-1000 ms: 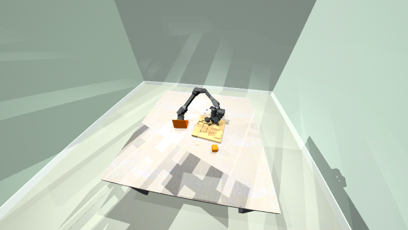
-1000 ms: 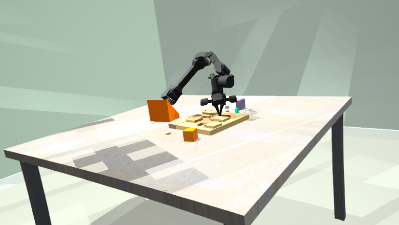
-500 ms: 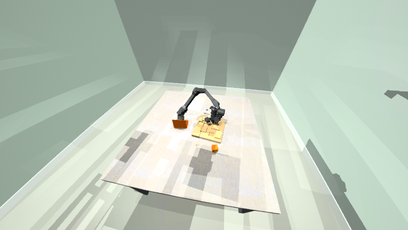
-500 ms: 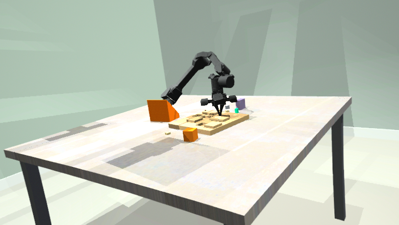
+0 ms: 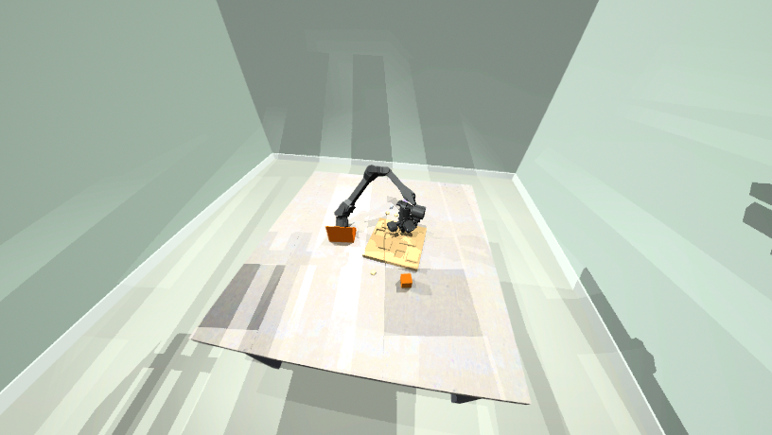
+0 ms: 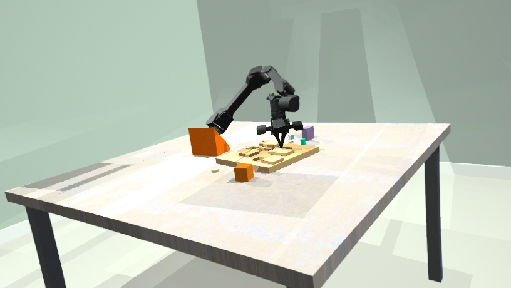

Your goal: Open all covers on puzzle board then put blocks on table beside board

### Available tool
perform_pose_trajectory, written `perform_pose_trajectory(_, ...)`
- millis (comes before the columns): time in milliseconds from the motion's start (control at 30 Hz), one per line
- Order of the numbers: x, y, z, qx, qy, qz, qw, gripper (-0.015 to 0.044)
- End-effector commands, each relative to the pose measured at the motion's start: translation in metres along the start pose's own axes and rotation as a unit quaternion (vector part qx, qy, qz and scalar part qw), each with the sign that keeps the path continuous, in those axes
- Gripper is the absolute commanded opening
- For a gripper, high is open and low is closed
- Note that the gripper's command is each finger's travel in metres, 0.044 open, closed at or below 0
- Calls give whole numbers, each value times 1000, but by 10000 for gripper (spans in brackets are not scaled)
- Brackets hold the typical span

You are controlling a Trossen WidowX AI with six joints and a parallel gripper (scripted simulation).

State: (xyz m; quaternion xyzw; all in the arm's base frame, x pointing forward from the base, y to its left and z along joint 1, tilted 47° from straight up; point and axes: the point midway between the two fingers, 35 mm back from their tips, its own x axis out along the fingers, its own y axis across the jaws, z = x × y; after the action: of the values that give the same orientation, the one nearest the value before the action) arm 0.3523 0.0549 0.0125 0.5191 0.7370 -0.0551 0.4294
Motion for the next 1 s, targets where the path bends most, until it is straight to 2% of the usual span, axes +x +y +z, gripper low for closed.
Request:
perform_pose_trajectory(0,-6,0,2,-3,-2,2,1000,0)
perform_pose_trajectory(967,-10,0,2,-4,-2,2,1000,0)
